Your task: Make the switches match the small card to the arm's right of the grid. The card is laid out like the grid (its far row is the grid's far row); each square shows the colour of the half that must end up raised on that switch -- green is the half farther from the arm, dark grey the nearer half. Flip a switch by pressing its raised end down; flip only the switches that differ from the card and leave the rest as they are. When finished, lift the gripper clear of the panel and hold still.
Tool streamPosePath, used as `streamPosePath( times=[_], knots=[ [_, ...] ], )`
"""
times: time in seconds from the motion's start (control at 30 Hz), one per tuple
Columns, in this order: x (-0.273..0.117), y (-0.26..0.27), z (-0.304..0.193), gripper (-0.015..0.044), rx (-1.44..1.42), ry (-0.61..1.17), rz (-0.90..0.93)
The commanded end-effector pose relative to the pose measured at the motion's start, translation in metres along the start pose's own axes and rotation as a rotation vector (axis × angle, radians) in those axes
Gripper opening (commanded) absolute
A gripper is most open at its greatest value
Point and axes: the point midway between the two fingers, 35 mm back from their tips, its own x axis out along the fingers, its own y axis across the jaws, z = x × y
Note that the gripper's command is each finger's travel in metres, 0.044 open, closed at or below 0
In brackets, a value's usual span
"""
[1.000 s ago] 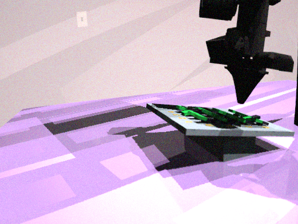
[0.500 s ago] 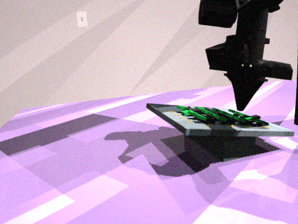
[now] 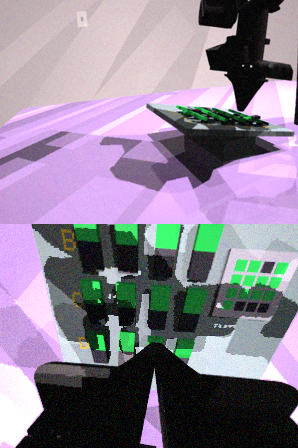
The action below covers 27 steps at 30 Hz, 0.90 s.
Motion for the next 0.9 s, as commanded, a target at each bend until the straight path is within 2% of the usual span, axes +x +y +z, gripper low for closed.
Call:
streamPosePath(
  times=[0.0, 0.87],
  knots=[
    [0.0006, 0.0004, -0.0004, 0.0000, 0.005, 0.000, 0.003],
    [0.0041, 0.0005, -0.0003, 0.0000, 0.005, 0.000, 0.004]
  ],
)
